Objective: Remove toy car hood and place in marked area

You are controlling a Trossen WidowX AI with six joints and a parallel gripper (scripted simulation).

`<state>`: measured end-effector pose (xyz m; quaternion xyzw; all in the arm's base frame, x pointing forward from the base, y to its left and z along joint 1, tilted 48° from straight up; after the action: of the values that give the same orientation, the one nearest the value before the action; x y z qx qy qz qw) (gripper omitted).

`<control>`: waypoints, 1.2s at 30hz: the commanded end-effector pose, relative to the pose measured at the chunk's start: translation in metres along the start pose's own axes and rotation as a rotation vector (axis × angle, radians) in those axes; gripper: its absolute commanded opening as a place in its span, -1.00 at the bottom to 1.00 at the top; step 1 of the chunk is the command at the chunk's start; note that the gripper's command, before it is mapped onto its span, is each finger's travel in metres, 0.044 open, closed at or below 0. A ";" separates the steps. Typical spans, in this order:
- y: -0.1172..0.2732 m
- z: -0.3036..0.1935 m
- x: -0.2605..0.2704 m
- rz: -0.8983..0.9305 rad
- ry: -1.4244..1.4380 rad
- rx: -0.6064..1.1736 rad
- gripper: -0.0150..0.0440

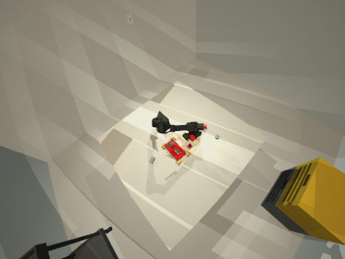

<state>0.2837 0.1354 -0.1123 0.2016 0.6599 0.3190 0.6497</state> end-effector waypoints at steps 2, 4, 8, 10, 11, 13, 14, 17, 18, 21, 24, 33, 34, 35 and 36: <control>0.000 0.000 0.000 0.000 -0.001 0.000 0.75; 0.000 0.000 0.000 0.000 -0.001 0.000 0.93; 0.018 0.002 0.001 0.000 0.000 0.001 1.00; 0.036 0.002 0.002 -0.001 0.001 0.001 1.00; 0.046 0.002 0.003 -0.002 0.001 0.002 1.00; 0.067 0.001 0.002 -0.005 0.001 0.003 1.00; 0.073 0.000 0.002 -0.006 0.001 0.003 1.00; 0.075 0.000 0.002 -0.007 0.001 0.003 1.00; 0.075 0.000 0.002 -0.007 0.001 0.003 1.00; 0.075 0.000 0.002 -0.007 0.001 0.003 1.00; 0.075 0.000 0.002 -0.007 0.001 0.003 1.00; 0.075 0.000 0.002 -0.007 0.001 0.003 1.00; 0.075 0.000 0.002 -0.007 0.001 0.003 1.00; 0.075 0.000 0.002 -0.007 0.001 0.003 1.00; 0.075 0.000 0.002 -0.007 0.001 0.003 1.00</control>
<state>0.2731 0.1902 -0.0625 0.1979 0.6618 0.3166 0.6500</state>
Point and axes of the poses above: the point midway between the two fingers, 35 mm back from their tips, its own y axis back along the fingers, its own x axis across the jaws, z = x × y, the point moved 3 cm from there along y, back along the fingers, and after that the axes turned 1 degree about y, right-handed, at the moved point
